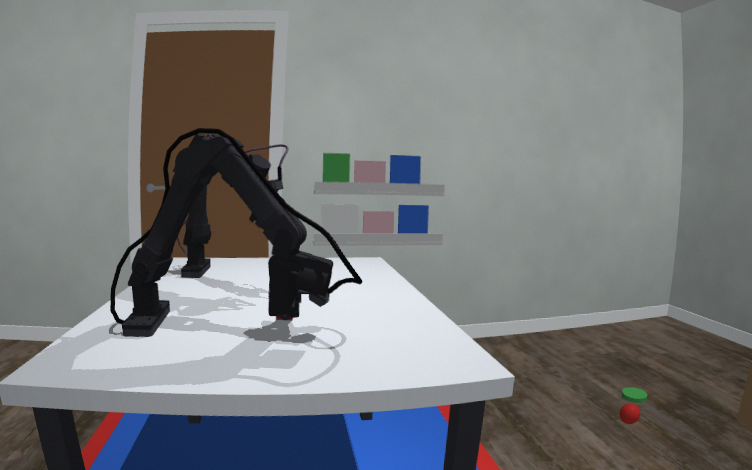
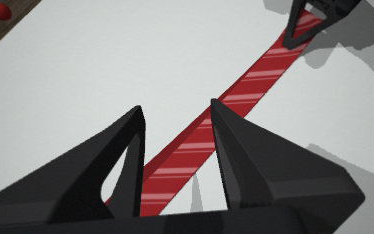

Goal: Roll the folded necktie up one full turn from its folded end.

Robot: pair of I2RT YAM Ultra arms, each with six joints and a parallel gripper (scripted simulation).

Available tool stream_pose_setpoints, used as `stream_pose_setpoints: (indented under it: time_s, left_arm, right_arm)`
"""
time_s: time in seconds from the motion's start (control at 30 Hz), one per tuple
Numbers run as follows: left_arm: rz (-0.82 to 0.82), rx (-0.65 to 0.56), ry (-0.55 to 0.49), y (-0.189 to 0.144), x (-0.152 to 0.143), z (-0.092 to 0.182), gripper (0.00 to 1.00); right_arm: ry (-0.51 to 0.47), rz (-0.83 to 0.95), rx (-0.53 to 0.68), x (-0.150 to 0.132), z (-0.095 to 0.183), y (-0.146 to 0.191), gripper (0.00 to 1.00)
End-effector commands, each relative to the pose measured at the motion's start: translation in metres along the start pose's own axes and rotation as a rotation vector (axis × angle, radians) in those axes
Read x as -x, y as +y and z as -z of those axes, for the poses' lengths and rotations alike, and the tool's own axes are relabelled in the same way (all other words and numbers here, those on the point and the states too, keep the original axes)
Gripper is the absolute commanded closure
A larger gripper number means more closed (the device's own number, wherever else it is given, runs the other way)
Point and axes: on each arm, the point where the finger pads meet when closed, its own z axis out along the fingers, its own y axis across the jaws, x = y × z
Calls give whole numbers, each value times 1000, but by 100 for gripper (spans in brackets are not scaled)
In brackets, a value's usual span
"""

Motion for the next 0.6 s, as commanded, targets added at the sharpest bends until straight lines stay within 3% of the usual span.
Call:
stream_pose_setpoints:
  time_s: [0.0,0.13,0.2,0.57]
  left_arm:
    - [65,116,-132,48,25,41,55]
    - [109,206,-209,90,31,82,48]
    - [109,206,-209,90,31,82,48]
    - [227,444,-413,201,47,188,31]
  right_arm:
    - [-41,21,-104,7,6,3,94]
    - [-42,19,-193,7,6,3,94]
    - [-42,19,-193,7,6,3,94]
    - [-45,13,-462,7,5,4,94]
